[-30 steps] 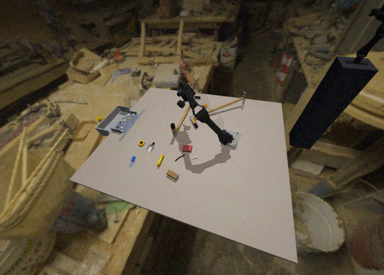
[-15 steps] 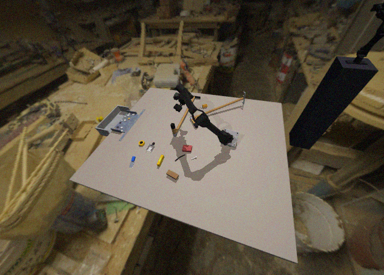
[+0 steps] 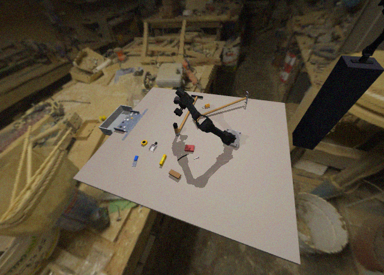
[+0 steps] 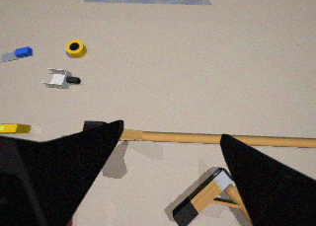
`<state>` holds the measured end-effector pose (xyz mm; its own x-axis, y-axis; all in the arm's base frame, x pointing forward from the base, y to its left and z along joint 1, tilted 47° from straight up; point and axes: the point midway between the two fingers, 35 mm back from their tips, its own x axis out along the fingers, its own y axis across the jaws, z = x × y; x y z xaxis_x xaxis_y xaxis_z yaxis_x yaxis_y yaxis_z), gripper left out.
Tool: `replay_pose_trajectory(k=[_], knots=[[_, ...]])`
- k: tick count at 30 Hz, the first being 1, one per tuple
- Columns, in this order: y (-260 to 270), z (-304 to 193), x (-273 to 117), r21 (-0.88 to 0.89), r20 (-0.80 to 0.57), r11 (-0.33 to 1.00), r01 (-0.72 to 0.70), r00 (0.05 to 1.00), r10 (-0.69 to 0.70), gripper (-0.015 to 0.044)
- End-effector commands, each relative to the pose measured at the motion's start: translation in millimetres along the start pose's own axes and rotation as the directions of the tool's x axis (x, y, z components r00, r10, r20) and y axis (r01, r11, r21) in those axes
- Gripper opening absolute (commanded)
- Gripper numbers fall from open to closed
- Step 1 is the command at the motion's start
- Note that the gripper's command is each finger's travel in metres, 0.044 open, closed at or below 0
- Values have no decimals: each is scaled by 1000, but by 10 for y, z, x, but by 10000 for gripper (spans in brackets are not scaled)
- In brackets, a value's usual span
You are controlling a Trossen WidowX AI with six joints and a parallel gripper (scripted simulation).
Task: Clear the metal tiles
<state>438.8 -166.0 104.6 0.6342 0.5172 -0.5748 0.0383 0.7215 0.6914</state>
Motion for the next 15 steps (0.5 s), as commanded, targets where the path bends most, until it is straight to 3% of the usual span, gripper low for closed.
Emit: replay_pose_trajectory(k=[1, 15], knots=[[188, -56, -14, -4, 4, 1000, -19, 1000, 19, 440], [687, -208, -101, -32, 25, 997, -65, 998, 66, 440]])
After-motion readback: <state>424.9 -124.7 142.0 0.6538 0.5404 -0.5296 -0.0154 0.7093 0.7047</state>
